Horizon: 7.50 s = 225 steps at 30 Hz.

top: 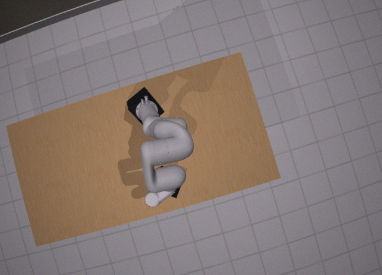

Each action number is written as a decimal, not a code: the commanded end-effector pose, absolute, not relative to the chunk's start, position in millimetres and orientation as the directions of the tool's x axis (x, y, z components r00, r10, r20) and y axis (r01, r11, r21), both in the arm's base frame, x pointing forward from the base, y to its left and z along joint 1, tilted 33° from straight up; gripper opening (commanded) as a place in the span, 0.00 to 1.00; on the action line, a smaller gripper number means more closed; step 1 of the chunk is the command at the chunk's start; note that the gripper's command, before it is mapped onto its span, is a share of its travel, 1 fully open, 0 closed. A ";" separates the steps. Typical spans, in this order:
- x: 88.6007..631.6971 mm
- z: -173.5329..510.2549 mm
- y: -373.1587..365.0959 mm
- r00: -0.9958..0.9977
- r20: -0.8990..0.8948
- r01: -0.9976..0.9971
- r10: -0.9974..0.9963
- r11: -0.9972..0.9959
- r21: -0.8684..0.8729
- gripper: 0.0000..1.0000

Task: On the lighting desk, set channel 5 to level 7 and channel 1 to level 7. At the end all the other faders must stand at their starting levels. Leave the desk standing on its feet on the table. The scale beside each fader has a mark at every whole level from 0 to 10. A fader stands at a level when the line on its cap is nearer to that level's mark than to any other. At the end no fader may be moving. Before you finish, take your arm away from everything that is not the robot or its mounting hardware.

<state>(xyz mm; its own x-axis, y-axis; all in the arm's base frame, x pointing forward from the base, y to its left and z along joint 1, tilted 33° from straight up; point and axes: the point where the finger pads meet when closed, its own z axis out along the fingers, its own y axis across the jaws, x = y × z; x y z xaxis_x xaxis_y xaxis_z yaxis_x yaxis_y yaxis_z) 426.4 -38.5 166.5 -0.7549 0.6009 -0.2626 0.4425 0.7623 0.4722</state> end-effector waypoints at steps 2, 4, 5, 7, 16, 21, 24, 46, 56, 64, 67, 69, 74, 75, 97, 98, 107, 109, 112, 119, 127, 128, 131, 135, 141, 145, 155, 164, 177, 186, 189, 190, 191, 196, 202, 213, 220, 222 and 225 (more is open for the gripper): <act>427.1 167.7 -39.2 -0.753 -0.265 0.442 0.602 0.762 0.473 0.00; 427.1 167.7 -39.2 -0.753 -0.265 0.442 0.602 0.762 0.473 0.00; 427.1 167.7 -39.2 -0.753 -0.265 0.442 0.602 0.762 0.473 0.00; 427.1 167.7 -39.2 -0.753 -0.265 0.442 0.602 0.762 0.473 0.00; 427.1 167.7 -39.2 -0.753 -0.265 0.442 0.602 0.762 0.473 0.00; 427.1 167.7 -39.2 -0.753 -0.265 0.442 0.602 0.762 0.473 0.00; 427.1 167.7 -39.2 -0.753 -0.265 0.442 0.602 0.762 0.473 0.00; 428.3 168.3 -39.7 -0.753 -0.265 0.442 0.602 0.762 0.473 0.00; 428.3 168.3 -39.7 -0.753 -0.265 0.442 0.602 0.762 0.473 0.00; 428.3 168.3 -39.7 -0.753 -0.265 0.442 0.602 0.762 0.473 0.00; 428.3 168.3 -39.7 -0.753 -0.265 0.442 0.602 0.762 0.473 0.00; 428.3 168.3 -39.7 -0.753 -0.265 0.442 0.602 0.762 0.473 0.00; 428.3 168.3 -39.7 -0.753 -0.265 0.442 0.602 0.762 0.473 0.00; 428.3 168.3 -39.7 -0.753 -0.265 0.442 0.602 0.762 0.473 0.00; 432.3 161.3 -37.7 -0.753 -0.265 0.442 0.602 0.762 0.473 0.00; 432.6 160.8 -37.6 -0.753 -0.265 0.442 0.602 0.762 0.473 0.00; 434.0 158.4 -36.9 -0.753 -0.265 0.442 0.602 0.762 0.473 0.00; 434.1 158.2 -36.8 -0.753 -0.265 0.442 0.602 0.762 0.473 0.00; 434.1 158.2 -36.8 -0.753 -0.265 0.442 0.602 0.762 0.473 0.00; 434.1 158.2 -36.8 -0.753 -0.265 0.442 0.602 0.762 0.473 0.00; 433.7 158.0 -36.4 -0.753 -0.265 0.442 0.602 0.762 0.473 0.00; 433.5 158.0 -36.3 -0.753 -0.265 0.442 0.602 0.762 0.473 0.00; 432.8 157.7 -35.7 -0.753 -0.265 0.442 0.602 0.762 0.473 0.00; 431.4 157.2 -34.6 -0.753 -0.265 0.442 0.602 0.762 0.473 0.00; 429.7 156.6 -33.3 -0.753 -0.265 0.442 0.602 0.762 0.473 0.00; 427.8 156.0 -31.8 -0.753 -0.265 0.442 0.602 0.762 0.473 0.00; 423.9 154.6 -28.7 -0.753 -0.265 0.442 0.602 0.762 0.473 0.00; 422.9 154.2 -27.9 -0.753 -0.265 0.442 0.602 0.762 0.473 0.00; 422.8 154.2 -27.8 -0.753 -0.265 0.442 0.602 0.762 0.473 0.00; 423.2 154.3 -28.1 -0.753 -0.265 0.442 0.602 0.762 0.473 0.00; 424.2 154.7 -28.9 -0.753 -0.265 0.442 0.602 0.762 0.473 0.00; 424.2 154.7 -28.9 -0.753 -0.265 0.442 0.602 0.762 0.473 0.00; 424.2 154.7 -28.9 -0.753 -0.265 0.442 0.602 0.762 0.473 0.00; 426.4 155.5 -30.7 -0.753 -0.265 0.442 0.602 0.762 0.473 0.00; 427.4 155.8 -31.4 -0.753 -0.265 0.442 0.602 0.762 0.473 0.00; 422.3 164.6 -33.9 -0.753 -0.265 0.442 0.602 0.762 0.473 0.00; 412.2 182.0 -38.9 -0.753 -0.265 0.442 0.602 0.762 0.473 0.00; 410.0 185.7 -39.9 -0.753 -0.265 0.442 0.602 0.762 0.473 0.00; 409.2 187.1 -40.3 -0.753 -0.265 0.442 0.602 0.762 0.473 0.00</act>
